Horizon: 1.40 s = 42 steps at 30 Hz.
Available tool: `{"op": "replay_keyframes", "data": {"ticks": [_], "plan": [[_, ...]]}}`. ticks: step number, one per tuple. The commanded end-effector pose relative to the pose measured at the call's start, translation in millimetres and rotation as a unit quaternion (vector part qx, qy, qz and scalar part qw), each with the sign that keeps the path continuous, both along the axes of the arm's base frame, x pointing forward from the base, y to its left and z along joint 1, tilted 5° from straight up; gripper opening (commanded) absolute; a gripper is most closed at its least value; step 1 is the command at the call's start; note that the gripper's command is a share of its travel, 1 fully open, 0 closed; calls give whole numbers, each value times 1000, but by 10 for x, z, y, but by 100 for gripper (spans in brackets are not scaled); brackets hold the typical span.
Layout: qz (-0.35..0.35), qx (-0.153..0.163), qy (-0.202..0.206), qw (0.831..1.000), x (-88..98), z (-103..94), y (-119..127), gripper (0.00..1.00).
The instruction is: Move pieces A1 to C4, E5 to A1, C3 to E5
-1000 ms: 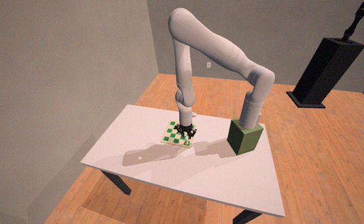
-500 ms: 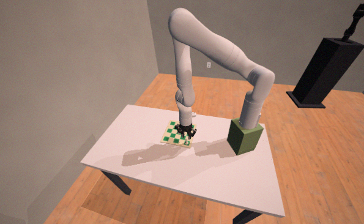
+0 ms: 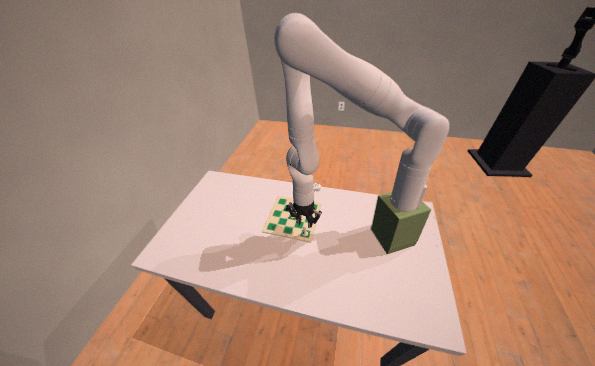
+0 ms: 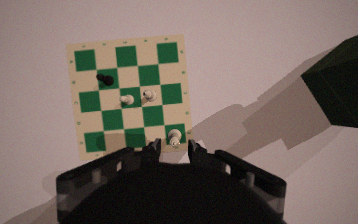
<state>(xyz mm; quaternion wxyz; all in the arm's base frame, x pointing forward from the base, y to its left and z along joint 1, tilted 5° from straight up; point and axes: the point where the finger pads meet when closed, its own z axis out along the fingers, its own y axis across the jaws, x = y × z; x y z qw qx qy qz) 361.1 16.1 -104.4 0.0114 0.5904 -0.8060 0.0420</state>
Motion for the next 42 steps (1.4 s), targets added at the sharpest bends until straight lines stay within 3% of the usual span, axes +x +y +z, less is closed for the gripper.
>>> {"op": "replay_keyframes", "data": {"ticks": [1,12,26,42], "plan": [[0,0,-1,1000,5,5,1,41],[0,0,-1,1000,6,-29,-1,41],[0,0,-1,1000,16,-325,-25,41],[0,0,-1,1000,18,-391,-31,41]]}}
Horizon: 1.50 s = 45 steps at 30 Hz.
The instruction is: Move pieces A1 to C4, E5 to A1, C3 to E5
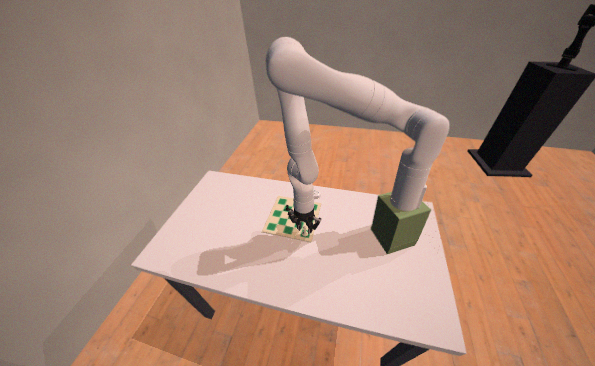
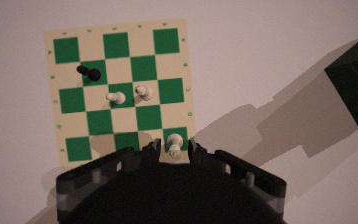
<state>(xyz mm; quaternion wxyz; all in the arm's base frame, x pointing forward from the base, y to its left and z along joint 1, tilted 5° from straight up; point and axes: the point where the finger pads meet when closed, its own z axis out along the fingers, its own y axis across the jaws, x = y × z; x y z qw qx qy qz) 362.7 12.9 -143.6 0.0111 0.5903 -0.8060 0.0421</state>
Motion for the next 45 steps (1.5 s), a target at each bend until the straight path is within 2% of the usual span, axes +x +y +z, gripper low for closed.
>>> {"op": "replay_keyframes", "data": {"ticks": [1,29,30,45], "plan": [[0,0,0,1000,2,2,1,41],[0,0,0,1000,2,2,1,41],[0,0,0,1000,2,2,1,0],[0,0,0,1000,2,2,1,0]]}}
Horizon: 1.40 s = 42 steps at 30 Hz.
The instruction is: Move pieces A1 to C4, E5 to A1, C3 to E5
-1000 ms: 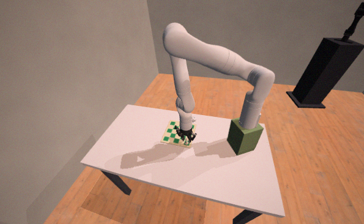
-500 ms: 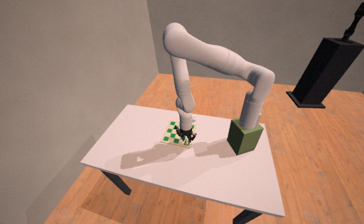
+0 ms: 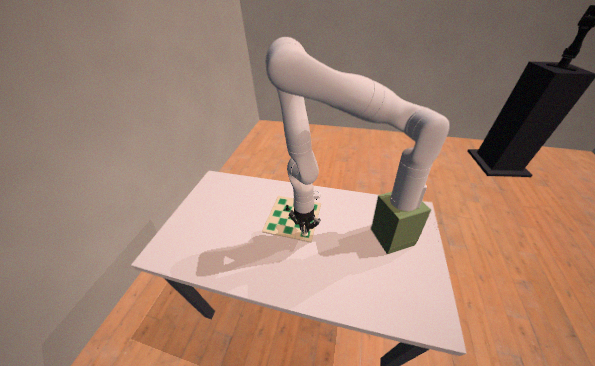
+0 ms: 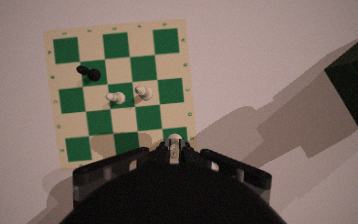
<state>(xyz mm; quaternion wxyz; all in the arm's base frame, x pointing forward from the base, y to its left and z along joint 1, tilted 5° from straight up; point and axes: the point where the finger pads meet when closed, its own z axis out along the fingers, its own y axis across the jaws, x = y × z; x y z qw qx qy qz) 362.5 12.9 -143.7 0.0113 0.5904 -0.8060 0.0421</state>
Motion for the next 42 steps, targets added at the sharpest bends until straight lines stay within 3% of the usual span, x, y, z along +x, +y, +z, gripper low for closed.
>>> {"op": "replay_keyframes", "data": {"ticks": [1,26,38,42], "plan": [[0,0,0,1000,4,2,1,0],[0,0,0,1000,2,82,8,0],[0,0,0,1000,-22,803,66,0],[0,0,0,1000,-26,929,77,0]]}}
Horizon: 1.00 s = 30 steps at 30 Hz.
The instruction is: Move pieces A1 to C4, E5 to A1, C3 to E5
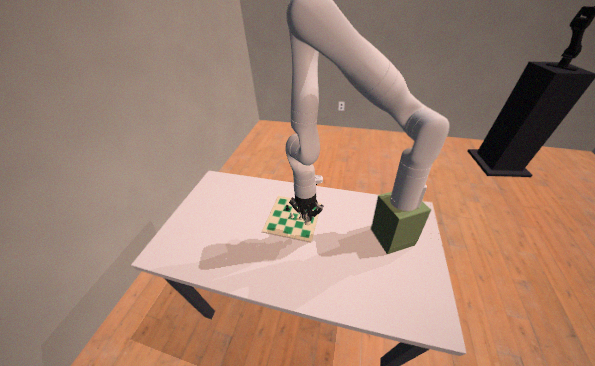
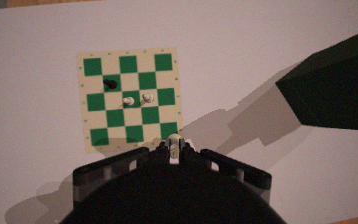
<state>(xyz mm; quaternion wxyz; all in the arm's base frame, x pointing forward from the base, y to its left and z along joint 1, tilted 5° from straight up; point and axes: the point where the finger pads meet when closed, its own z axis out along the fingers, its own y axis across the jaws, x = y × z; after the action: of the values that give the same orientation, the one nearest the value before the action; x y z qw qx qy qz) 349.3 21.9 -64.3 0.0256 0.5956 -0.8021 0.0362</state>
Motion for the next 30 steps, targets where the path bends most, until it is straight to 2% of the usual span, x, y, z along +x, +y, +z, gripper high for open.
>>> {"op": "replay_keyframes", "data": {"ticks": [1,5,19,24,28,29,30], "plan": [[-6,4,-16,1000,106,135,-13,0],[-6,4,-16,1000,104,202,-8,0],[-4,4,-15,1000,138,202,-32,0],[12,6,-12,1000,384,192,-232,0],[32,7,-9,999,716,208,-588,0],[32,7,-9,999,716,208,-588,0],[37,7,-9,999,803,219,-702,0]]}}
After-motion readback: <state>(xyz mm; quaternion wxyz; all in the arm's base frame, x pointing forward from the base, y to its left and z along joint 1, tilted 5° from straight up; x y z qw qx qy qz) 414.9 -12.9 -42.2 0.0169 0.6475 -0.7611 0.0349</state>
